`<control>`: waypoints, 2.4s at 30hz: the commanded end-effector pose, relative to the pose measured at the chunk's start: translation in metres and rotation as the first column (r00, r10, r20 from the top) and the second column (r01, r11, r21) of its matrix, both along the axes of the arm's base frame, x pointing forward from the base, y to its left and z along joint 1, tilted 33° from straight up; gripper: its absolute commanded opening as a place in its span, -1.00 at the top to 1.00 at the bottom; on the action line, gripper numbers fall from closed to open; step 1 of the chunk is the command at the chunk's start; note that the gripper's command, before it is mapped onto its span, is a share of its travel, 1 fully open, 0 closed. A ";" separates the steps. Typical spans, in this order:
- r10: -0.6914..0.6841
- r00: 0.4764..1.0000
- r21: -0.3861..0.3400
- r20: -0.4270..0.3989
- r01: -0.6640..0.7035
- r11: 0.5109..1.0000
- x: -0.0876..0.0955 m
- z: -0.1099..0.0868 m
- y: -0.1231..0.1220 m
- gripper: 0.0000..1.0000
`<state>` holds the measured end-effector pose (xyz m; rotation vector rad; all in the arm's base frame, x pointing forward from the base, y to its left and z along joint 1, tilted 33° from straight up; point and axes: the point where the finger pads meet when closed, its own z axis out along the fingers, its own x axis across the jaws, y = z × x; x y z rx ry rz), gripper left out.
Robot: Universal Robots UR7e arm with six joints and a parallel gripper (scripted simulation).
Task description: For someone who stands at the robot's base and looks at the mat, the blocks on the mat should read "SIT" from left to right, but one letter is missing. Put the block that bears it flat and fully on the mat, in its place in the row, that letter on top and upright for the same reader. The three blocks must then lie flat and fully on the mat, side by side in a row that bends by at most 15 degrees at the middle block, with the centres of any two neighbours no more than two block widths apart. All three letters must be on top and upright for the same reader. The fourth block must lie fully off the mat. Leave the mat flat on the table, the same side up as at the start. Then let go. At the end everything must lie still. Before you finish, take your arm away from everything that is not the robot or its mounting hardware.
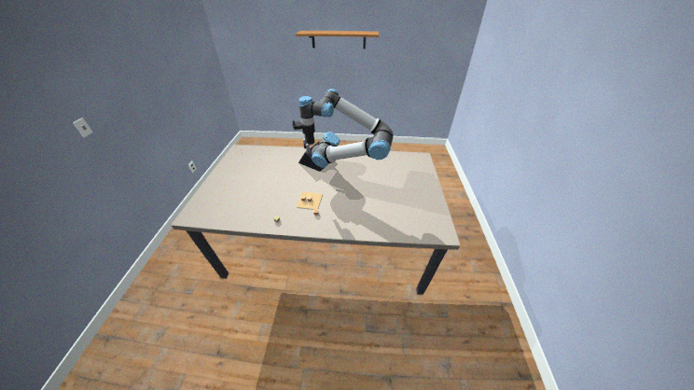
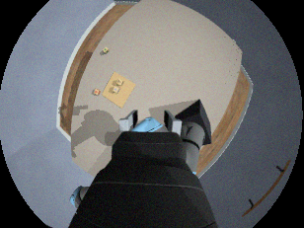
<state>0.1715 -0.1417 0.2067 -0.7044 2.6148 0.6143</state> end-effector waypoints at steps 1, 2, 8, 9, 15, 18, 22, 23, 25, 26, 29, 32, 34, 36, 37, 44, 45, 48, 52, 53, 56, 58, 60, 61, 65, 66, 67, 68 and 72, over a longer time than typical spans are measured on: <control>0.000 1.000 -0.001 0.000 0.000 1.000 0.000 0.000 0.000 -1.00; 0.000 1.000 -0.001 0.000 0.000 1.000 0.000 0.000 0.000 -1.00; 0.000 1.000 -0.001 0.000 0.000 1.000 0.000 0.000 0.000 -1.00; 0.000 1.000 -0.001 0.000 0.000 1.000 0.000 0.000 0.000 -1.00; 0.000 1.000 -0.001 0.000 0.000 1.000 0.000 0.000 0.000 -1.00; 0.000 1.000 -0.001 0.000 0.000 1.000 0.000 0.000 0.000 -1.00; 0.000 1.000 -0.002 -0.001 0.000 1.000 0.000 0.000 -0.001 -1.00; 0.000 1.000 -0.003 -0.002 0.000 1.000 0.001 0.000 -0.001 -1.00; 0.001 1.000 -0.007 -0.004 -0.001 1.000 0.002 -0.001 -0.002 -1.00; 0.001 1.000 -0.009 -0.005 -0.001 1.000 0.003 -0.002 -0.003 -1.00; 0.003 1.000 -0.020 -0.011 -0.003 1.000 0.006 -0.004 -0.005 -1.00; 0.005 1.000 -0.036 -0.019 -0.006 0.999 0.012 -0.007 -0.009 -1.00; 0.005 1.000 -0.036 -0.019 -0.006 0.999 0.012 -0.007 -0.009 -1.00; 0.007 1.000 -0.050 -0.024 -0.008 0.999 0.017 -0.010 -0.012 -1.00; 0.008 1.000 -0.058 -0.027 -0.009 0.998 0.021 -0.012 -0.014 -1.00; 0.015 0.999 -0.128 -0.040 -0.020 0.992 0.053 -0.023 -0.026 -1.00; 0.016 0.999 -0.139 -0.040 -0.021 0.990 0.060 -0.025 -0.027 -1.00; 0.020 0.999 -0.175 -0.036 -0.026 0.984 0.081 -0.030 -0.029 -1.00; 0.024 0.999 -0.198 -0.029 -0.029 0.980 0.097 -0.033 -0.029 -1.00; 0.025 0.999 -0.209 -0.025 -0.030 0.977 0.105 -0.034 -0.028 -1.00; 0.033 0.999 -0.241 -0.006 -0.033 0.970 0.132 -0.037 -0.022 -1.00; 0.038 0.999 -0.259 0.010 -0.034 0.965 0.151 -0.039 -0.016 -1.00; 0.045 0.999 -0.275 0.029 -0.035 0.961 0.170 -0.040 -0.008 -1.00; 0.049 0.998 -0.282 0.040 -0.036 0.959 0.179 -0.040 -0.004 -1.00; 0.066 0.994 -0.301 0.084 -0.037 0.953 0.214 -0.041 0.020 -1.00; 0.070 0.993 -0.303 0.096 -0.038 0.952 0.223 -0.040 0.027 -1.00; 0.070 0.993 -0.303 0.096 -0.038 0.952 0.223 -0.040 0.027 -1.00; 0.070 0.993 -0.303 0.096 -0.038 0.952 0.223 -0.040 0.027 -1.00; 0.089 0.986 -0.308 0.142 -0.041 0.951 0.251 -0.039 0.056 -1.00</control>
